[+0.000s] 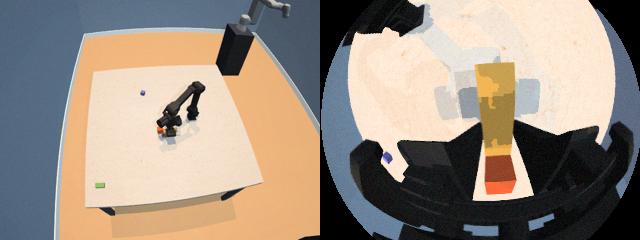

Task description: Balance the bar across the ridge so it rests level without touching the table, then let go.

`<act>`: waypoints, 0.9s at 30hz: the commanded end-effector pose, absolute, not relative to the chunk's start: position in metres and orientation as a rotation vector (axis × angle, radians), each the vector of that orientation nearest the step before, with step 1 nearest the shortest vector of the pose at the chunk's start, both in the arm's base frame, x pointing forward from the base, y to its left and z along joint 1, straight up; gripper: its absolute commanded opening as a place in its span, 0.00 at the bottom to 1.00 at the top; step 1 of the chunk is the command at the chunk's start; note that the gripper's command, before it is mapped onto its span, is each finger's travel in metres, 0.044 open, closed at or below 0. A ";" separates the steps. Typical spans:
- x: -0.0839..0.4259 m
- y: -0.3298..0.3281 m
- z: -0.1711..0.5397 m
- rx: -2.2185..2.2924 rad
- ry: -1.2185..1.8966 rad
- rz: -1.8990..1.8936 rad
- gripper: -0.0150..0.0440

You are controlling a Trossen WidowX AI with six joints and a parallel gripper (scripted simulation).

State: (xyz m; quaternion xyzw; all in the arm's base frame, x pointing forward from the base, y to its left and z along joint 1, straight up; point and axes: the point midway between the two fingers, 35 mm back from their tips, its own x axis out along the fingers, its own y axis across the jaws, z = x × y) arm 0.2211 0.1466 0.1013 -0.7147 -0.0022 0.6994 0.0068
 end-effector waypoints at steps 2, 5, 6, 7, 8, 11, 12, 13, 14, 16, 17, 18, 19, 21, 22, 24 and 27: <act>0.221 0.147 0.101 -2.235 -0.011 2.192 0.25; 0.221 0.147 0.101 -2.235 -0.011 2.192 0.25; 0.221 0.147 0.100 -2.235 -0.011 2.192 0.25; 0.221 0.147 0.100 -2.235 -0.011 2.192 0.25; 0.221 0.147 0.100 -2.235 -0.011 2.192 0.25; 0.221 0.147 0.100 -2.235 -0.011 2.192 0.25; 0.221 0.147 0.100 -2.235 -0.011 2.192 0.25; 0.221 0.147 0.100 -2.235 -0.011 2.192 0.25; 0.221 0.147 0.100 -2.235 -0.011 2.192 0.25; 0.221 0.147 0.100 -2.235 -0.011 2.192 0.25; 0.221 0.147 0.100 -2.235 -0.011 2.192 0.25; 0.221 0.147 0.099 -2.235 -0.011 2.192 0.25; 0.221 0.147 0.099 -2.235 -0.011 2.192 0.25; 0.221 0.147 0.099 -2.235 -0.011 2.192 0.25; 0.221 0.147 0.099 -2.235 -0.011 2.192 0.25; 0.221 0.147 0.099 -2.235 -0.011 2.192 0.25; 0.221 0.147 0.099 -2.235 -0.011 2.192 0.25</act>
